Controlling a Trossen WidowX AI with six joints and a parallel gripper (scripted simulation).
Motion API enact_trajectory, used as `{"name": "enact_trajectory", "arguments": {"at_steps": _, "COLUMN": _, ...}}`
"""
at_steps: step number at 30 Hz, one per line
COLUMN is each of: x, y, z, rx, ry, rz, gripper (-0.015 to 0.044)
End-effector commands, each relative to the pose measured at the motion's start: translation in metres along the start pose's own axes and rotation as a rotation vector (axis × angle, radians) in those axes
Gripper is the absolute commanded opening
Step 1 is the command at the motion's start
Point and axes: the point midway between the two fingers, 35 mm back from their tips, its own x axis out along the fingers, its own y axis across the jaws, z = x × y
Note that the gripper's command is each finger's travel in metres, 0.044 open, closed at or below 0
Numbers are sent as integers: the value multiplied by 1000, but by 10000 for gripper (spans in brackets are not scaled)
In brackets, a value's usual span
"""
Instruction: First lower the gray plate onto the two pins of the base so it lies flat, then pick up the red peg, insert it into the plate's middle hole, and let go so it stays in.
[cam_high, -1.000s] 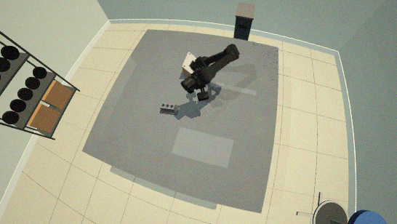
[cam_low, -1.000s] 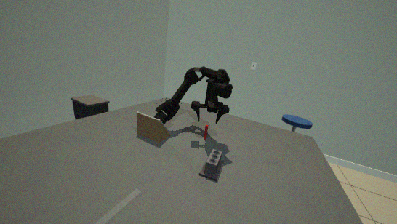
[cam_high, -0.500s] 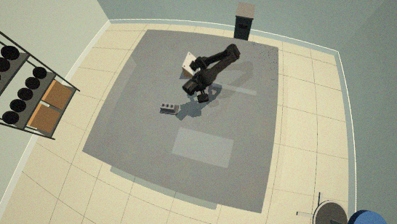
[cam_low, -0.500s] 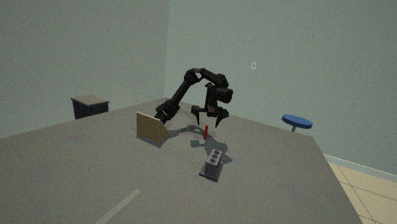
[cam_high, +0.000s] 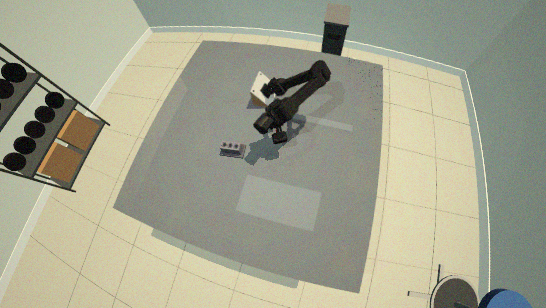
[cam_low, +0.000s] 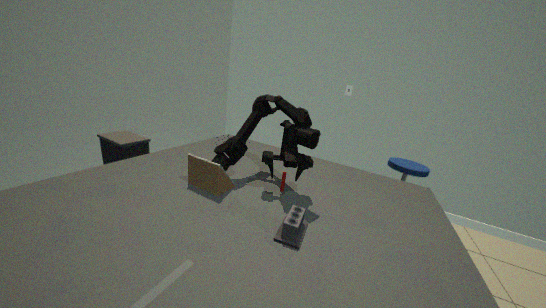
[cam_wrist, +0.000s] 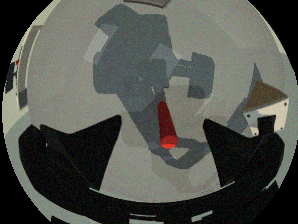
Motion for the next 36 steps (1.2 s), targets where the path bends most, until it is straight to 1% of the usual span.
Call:
{"name": "enact_trajectory", "arguments": {"at_steps": 1, "x": 6, "y": -1, "z": -2, "rx": 2, "ry": 5, "rz": 0, "gripper": 440}}
{"name": "enact_trajectory", "arguments": {"at_steps": 5, "x": 10, "y": -1, "z": -2, "rx": 2, "ry": 7, "rz": 0, "gripper": 440}}
{"name": "enact_trajectory", "arguments": {"at_steps": 22, "x": 10, "y": -1, "z": -2, "rx": 2, "ry": 7, "rz": 0, "gripper": 0}}
{"name": "enact_trajectory", "arguments": {"at_steps": 36, "x": 10, "y": -1, "z": -2, "rx": 2, "ry": 7, "rz": 0, "gripper": 0}}
